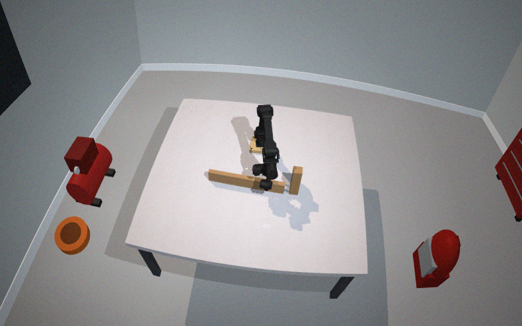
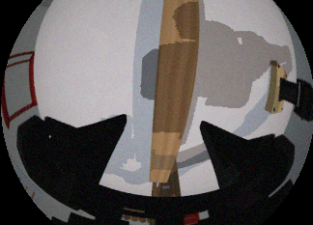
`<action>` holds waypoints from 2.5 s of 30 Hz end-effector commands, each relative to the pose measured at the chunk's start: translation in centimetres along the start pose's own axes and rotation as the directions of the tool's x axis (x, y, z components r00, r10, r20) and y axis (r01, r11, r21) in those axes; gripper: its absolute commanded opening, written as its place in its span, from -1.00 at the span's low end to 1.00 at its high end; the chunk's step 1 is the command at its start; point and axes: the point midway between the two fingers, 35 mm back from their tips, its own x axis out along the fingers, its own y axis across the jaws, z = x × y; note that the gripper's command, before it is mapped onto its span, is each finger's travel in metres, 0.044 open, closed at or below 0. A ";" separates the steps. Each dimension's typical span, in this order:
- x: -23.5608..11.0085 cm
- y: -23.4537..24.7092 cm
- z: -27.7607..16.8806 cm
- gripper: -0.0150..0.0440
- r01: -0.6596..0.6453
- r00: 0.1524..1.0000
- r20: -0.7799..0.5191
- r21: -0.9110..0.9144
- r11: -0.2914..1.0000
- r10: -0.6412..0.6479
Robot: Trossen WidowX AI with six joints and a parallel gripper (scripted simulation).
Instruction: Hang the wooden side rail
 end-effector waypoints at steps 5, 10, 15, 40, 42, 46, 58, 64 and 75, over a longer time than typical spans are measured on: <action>1.3 -0.1 0.1 1.00 0.001 1.000 0.006 0.000 1.000 -0.001; 2.1 -0.2 0.2 1.00 0.001 1.000 0.006 0.000 1.000 -0.001; 2.4 -0.2 0.2 0.91 0.001 1.000 0.007 0.000 1.000 -0.001; 2.4 -0.2 0.2 -0.49 0.001 1.000 0.007 0.000 1.000 -0.001; 2.4 -0.2 0.2 -0.49 0.001 1.000 0.007 -0.008 1.000 -0.001; 2.4 -0.2 0.2 -0.49 0.001 1.000 0.007 -0.039 0.999 -0.001; 2.4 -0.6 0.2 -0.49 0.002 1.000 0.007 -0.078 0.997 -0.001; 2.4 -0.8 0.2 -0.49 0.002 1.000 0.007 -0.078 0.997 -0.001; 2.4 -0.9 0.2 -0.49 0.000 1.000 0.003 -0.074 0.997 0.001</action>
